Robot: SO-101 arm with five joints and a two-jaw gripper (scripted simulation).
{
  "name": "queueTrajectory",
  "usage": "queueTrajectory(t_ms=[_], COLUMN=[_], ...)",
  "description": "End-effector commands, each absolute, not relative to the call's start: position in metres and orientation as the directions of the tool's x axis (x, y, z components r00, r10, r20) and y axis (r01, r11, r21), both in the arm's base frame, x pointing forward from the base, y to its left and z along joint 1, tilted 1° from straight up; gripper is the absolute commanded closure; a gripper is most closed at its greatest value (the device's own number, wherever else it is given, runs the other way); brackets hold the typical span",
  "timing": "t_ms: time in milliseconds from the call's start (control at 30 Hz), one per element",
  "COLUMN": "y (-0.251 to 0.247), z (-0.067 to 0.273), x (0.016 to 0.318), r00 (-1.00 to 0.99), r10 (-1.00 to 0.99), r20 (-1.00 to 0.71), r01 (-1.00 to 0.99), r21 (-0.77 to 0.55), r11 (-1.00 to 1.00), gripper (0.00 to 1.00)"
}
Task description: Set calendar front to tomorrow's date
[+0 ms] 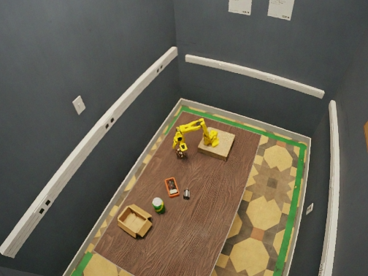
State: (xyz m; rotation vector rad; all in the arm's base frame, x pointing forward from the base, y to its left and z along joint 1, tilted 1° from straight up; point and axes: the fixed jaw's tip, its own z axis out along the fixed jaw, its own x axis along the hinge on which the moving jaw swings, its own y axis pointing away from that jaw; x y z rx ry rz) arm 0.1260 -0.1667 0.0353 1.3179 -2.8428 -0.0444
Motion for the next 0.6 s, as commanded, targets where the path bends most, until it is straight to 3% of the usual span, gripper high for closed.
queueTrajectory(t_ms=[0, 567], y=[-0.156, -0.107], z=[0.039, 0.055], x=[0.129, 0.147], r00=[-0.676, -0.825], r10=[-0.737, -0.565], r20=[-0.005, 0.013], r01=[-0.736, -0.565], r21=[0.036, 0.037], r11=[0.676, 0.824], gripper=[0.64, 0.64])
